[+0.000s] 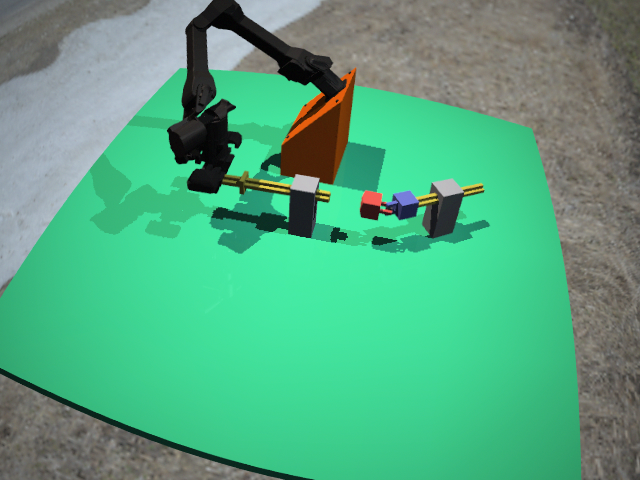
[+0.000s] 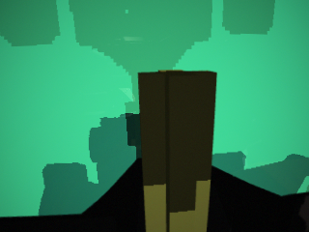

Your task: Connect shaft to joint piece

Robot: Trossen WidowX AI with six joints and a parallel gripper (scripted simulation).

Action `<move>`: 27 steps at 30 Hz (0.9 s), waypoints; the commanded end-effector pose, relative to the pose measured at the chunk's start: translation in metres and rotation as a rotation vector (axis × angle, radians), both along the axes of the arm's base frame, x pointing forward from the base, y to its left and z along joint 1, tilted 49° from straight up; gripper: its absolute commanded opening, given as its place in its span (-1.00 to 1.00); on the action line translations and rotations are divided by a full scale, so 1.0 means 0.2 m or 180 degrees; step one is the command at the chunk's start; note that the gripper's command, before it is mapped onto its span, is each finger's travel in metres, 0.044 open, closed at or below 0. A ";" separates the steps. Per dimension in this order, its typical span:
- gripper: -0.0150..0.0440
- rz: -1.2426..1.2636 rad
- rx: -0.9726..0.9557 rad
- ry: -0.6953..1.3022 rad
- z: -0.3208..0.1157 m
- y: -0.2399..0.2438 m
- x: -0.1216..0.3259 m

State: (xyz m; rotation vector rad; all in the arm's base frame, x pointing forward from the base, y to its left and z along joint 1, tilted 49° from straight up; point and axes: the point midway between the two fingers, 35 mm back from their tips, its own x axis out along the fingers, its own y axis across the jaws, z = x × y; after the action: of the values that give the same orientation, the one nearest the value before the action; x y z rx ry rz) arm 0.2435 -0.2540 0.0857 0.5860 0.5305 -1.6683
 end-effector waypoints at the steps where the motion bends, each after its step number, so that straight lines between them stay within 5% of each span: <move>1: -0.42 -0.0010 0.0003 0.0004 0.00 0.00 0.00; 27: -0.49 0.0067 0.0018 -0.0063 -0.13 0.09 0.01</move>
State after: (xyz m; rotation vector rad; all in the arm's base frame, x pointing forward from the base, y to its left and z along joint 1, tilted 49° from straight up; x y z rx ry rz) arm 0.2456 -0.2392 0.0679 0.5930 0.5207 -1.6421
